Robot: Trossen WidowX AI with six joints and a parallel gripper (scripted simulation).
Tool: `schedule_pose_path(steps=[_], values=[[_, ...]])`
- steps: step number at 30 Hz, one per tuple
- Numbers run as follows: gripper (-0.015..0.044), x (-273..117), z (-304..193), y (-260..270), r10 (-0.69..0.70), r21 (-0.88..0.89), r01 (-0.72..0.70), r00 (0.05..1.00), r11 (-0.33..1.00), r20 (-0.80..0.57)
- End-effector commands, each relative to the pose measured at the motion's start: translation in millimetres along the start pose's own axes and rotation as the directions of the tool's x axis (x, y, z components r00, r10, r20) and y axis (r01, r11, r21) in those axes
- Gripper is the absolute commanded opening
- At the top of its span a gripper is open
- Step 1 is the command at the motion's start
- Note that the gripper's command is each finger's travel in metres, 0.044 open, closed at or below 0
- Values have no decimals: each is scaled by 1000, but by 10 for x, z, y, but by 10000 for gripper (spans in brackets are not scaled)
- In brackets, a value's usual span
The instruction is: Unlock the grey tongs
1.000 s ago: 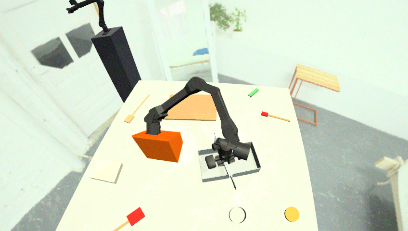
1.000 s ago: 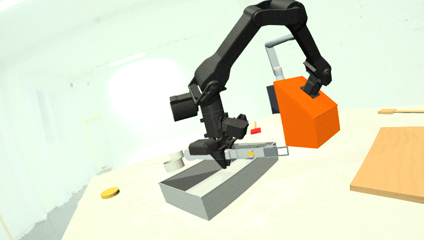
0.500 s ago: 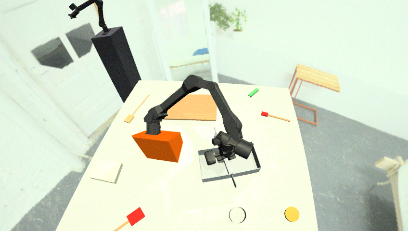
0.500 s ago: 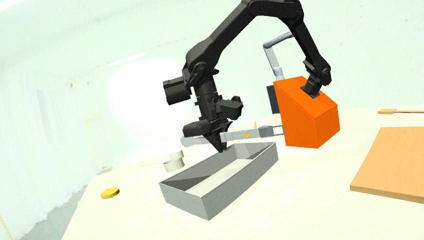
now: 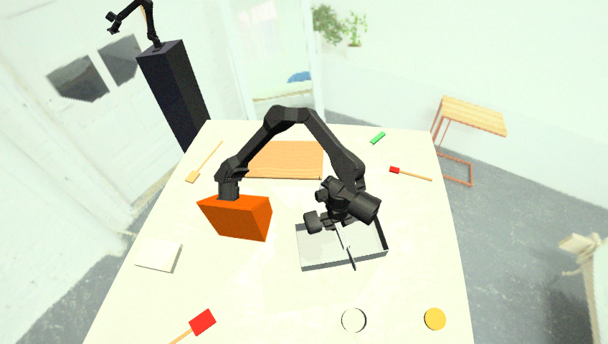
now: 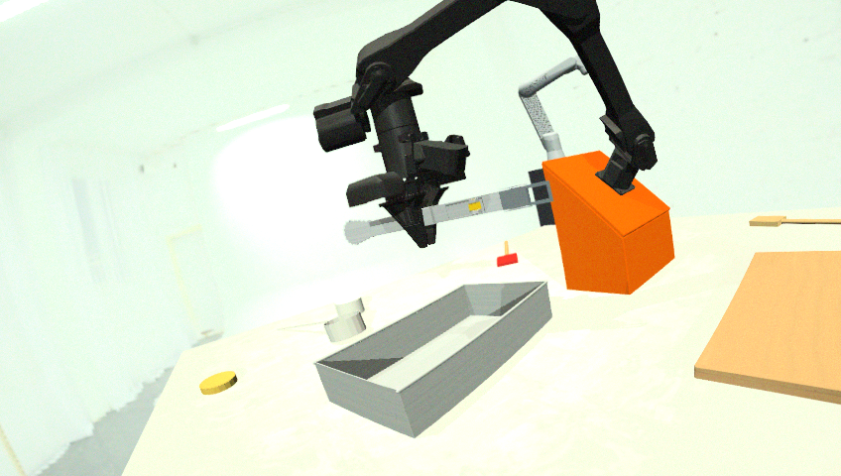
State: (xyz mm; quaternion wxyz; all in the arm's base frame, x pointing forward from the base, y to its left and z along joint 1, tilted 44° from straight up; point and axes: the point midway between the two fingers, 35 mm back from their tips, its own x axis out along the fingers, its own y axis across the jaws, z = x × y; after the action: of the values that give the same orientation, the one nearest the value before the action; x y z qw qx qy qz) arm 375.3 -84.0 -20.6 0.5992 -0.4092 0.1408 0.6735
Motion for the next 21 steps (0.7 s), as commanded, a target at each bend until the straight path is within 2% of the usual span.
schedule_pose_path(steps=[1, 21], values=[[-150, -2, 27, -15, 0, 11, 0, 1000, 1000, -1], [-150, -48, 1098, -377, 7, 392, 1, 1000, 920, -20]])
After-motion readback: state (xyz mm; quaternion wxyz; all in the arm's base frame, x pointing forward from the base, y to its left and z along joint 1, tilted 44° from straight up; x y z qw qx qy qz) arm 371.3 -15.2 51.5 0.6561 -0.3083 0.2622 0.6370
